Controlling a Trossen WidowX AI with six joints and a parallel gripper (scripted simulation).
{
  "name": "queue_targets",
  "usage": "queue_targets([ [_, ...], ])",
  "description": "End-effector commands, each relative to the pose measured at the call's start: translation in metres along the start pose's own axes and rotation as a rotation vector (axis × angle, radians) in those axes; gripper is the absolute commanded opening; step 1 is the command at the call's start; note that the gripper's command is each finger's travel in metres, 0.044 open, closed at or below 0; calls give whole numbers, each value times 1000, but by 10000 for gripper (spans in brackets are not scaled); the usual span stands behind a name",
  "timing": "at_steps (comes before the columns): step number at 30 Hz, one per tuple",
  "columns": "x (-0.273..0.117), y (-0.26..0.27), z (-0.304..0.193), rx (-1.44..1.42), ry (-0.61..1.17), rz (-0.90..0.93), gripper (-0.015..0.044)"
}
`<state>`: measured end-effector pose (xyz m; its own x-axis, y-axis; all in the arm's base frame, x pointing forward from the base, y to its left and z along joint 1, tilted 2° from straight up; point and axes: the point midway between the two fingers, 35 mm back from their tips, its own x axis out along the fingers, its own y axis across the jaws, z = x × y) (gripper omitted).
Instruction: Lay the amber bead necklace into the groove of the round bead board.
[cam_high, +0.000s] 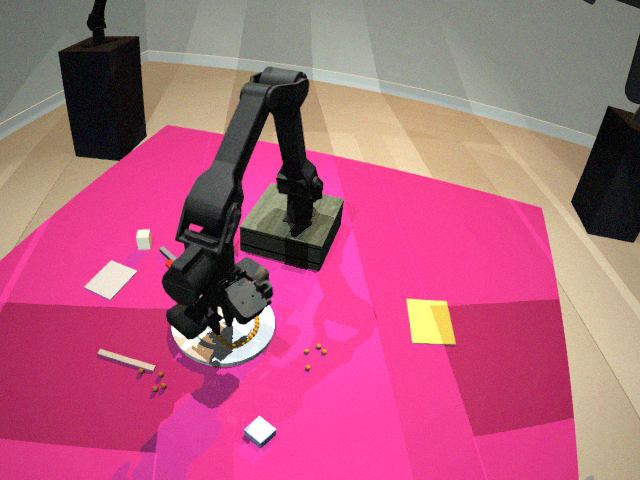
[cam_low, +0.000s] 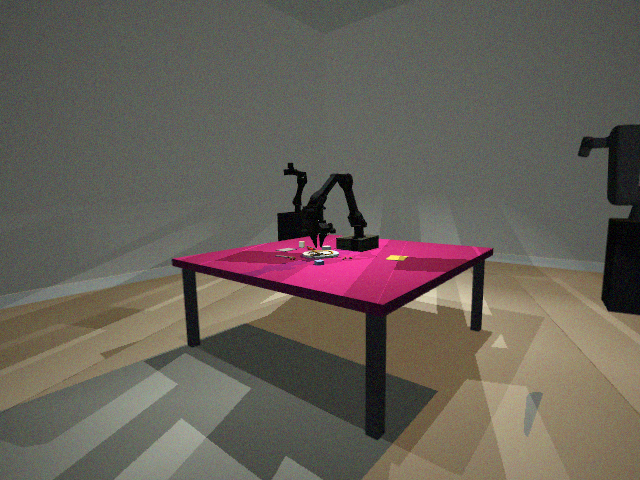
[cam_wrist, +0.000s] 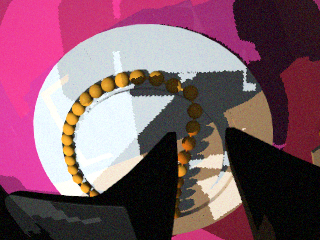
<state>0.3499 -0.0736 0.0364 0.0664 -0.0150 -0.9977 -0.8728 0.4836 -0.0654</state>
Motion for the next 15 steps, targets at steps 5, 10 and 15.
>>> queue_targets([
  [5, 5, -2, 1, -1, -1, -6, 120],
  [10, 11, -2, 1, -3, 0, -5, 120],
  [15, 19, -2, 1, -6, 2, -4, 120],
])
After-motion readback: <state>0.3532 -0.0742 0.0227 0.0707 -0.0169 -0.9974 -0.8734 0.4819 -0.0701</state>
